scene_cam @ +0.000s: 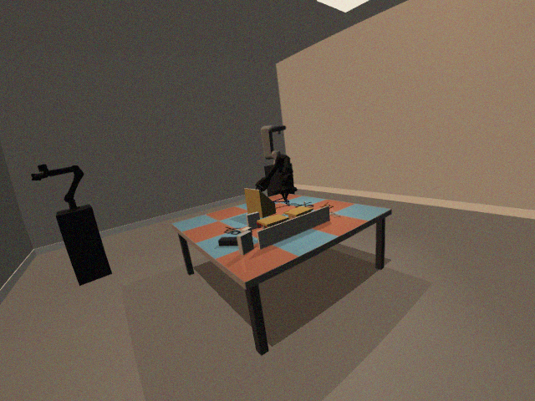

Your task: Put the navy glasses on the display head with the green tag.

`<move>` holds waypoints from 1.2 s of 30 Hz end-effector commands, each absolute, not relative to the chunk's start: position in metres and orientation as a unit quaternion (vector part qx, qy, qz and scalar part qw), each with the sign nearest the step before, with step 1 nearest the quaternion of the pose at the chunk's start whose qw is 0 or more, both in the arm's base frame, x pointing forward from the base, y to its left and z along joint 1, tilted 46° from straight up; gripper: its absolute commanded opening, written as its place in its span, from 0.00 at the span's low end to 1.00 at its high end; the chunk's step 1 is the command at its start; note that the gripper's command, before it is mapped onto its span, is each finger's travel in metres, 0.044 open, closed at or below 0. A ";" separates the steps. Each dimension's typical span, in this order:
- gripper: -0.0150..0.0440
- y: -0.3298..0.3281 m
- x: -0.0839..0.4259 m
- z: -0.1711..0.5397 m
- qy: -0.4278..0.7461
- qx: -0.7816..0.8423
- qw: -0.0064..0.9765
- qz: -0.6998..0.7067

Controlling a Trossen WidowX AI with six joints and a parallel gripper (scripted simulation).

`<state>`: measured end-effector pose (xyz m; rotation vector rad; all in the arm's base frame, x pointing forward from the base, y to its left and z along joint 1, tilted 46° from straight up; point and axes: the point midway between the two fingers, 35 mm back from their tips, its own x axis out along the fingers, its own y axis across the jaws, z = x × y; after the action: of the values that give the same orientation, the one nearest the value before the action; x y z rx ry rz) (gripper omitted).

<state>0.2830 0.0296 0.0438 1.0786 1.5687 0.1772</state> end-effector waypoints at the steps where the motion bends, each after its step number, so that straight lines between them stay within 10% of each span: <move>1: 0.25 0.034 0.296 0.052 0.675 0.492 0.549 0.032; 36: 0.25 0.099 0.374 0.129 0.621 0.683 0.282 -0.261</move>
<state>0.3677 0.0899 0.1192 1.7595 1.6648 -0.6064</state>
